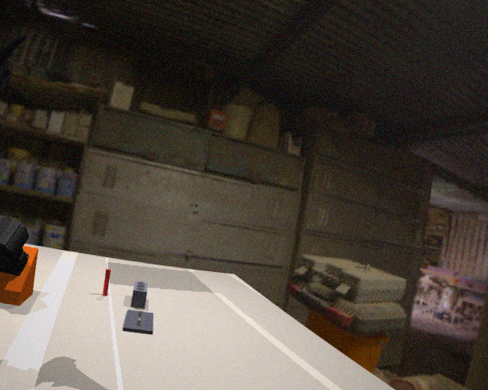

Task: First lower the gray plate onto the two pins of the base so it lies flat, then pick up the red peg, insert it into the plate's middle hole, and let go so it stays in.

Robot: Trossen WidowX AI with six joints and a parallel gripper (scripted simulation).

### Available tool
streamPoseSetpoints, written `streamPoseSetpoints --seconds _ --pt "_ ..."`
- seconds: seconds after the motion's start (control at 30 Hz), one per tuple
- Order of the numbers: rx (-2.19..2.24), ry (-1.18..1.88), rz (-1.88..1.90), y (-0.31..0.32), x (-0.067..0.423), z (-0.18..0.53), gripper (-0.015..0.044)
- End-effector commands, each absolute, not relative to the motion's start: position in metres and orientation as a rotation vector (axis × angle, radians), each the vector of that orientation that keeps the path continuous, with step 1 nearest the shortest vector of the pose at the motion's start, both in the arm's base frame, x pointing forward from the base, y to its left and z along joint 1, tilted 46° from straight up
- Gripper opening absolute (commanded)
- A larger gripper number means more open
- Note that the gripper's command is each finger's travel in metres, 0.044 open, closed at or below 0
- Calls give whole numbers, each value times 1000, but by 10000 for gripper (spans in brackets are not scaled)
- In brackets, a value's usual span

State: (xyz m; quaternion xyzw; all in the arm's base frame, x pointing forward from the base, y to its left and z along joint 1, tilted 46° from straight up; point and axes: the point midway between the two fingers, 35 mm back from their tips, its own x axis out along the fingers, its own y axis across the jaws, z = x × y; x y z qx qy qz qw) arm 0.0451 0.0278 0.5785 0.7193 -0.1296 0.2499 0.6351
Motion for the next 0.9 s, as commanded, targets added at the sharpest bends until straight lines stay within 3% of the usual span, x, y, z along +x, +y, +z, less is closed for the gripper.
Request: streamPoseSetpoints --seconds 0.0,0.33,0.63,0.87 --pt "1644 -296 571 28 45 578 426" --pt "1432 -64 239 20 174 538 440" --pt "1327 200 92 38 242 476 440" --pt "966 447 -27 65 307 408 440"
